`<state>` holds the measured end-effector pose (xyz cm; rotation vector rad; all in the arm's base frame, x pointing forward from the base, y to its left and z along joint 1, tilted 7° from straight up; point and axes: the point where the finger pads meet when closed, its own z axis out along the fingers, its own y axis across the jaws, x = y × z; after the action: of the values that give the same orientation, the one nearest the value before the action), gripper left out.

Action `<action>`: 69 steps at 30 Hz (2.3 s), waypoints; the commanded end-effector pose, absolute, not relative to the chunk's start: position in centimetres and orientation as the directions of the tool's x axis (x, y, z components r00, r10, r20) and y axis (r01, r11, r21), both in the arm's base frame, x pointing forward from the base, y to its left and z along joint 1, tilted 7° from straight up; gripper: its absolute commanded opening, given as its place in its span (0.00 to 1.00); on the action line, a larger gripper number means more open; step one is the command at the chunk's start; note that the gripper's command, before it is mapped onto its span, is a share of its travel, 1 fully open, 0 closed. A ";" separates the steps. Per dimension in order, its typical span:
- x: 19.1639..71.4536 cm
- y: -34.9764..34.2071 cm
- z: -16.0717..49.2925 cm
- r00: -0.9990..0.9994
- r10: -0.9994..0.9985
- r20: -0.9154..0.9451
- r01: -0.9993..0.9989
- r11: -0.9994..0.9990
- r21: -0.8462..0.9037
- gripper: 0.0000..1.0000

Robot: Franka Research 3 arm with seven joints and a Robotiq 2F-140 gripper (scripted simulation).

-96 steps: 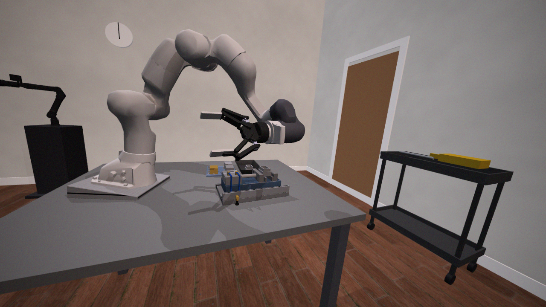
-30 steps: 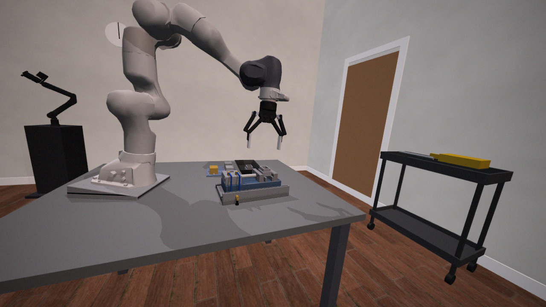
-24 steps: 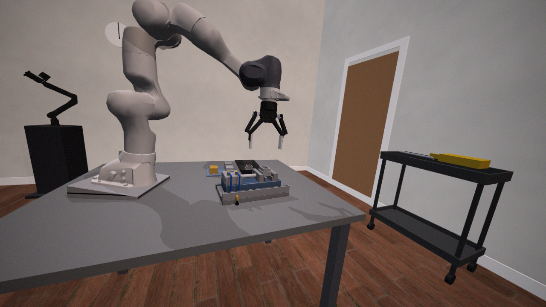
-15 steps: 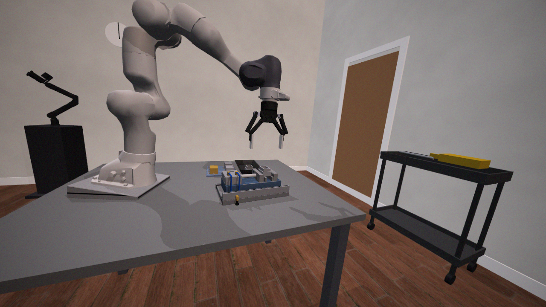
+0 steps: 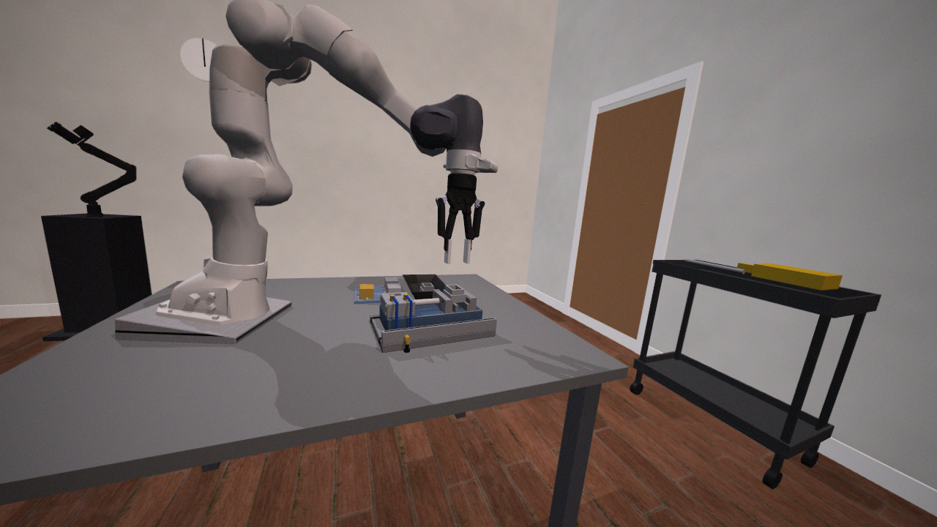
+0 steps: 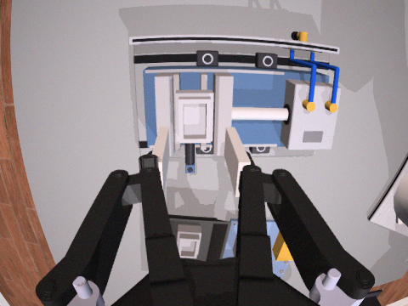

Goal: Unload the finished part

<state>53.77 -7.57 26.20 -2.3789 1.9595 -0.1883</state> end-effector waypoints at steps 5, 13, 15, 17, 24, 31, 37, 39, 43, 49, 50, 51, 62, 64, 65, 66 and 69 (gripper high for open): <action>53.8 -7.5 26.2 0.195 -0.979 0.058 -0.972 -0.200 -0.123 0.00; 53.8 -7.5 26.2 0.195 -0.979 0.058 -0.972 -0.200 -0.123 0.00; 53.8 -7.5 26.2 0.195 -0.979 0.058 -0.972 -0.200 -0.123 0.00; 53.8 -7.5 26.2 0.195 -0.979 0.058 -0.972 -0.200 -0.123 0.00; 53.8 -7.5 26.2 0.195 -0.979 0.058 -0.972 -0.200 -0.123 0.00; 53.8 -7.5 26.2 0.195 -0.979 0.058 -0.972 -0.200 -0.123 0.00; 53.8 -7.5 26.2 0.195 -0.979 0.058 -0.972 -0.200 -0.123 0.40; 53.8 -7.5 26.2 0.195 -0.979 0.058 -0.972 -0.200 -0.123 0.40; 53.8 -7.5 26.2 0.195 -0.979 0.058 -0.972 -0.200 -0.123 0.40; 53.8 -7.5 26.2 0.195 -0.979 0.058 -0.972 -0.200 -0.123 0.40; 53.8 -7.5 26.2 0.195 -0.979 0.058 -0.972 -0.200 -0.123 0.40; 53.8 -7.5 26.2 0.195 -0.979 0.058 -0.972 -0.200 -0.123 0.40; 53.8 -7.5 26.2 0.195 -0.979 0.058 -0.972 -0.200 -0.123 0.40; 53.8 -7.5 26.2 0.195 -0.979 0.058 -0.972 -0.200 -0.123 0.40; 53.8 -7.5 26.2 0.195 -0.979 0.058 -0.972 -0.200 -0.123 0.40; 53.8 -7.5 26.2 0.195 -0.979 0.058 -0.972 -0.200 -0.123 0.40; 53.8 -7.5 26.2 0.195 -0.979 0.058 -0.972 -0.201 -0.123 0.40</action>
<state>53.77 -7.57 26.20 -2.3823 1.9553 -0.1885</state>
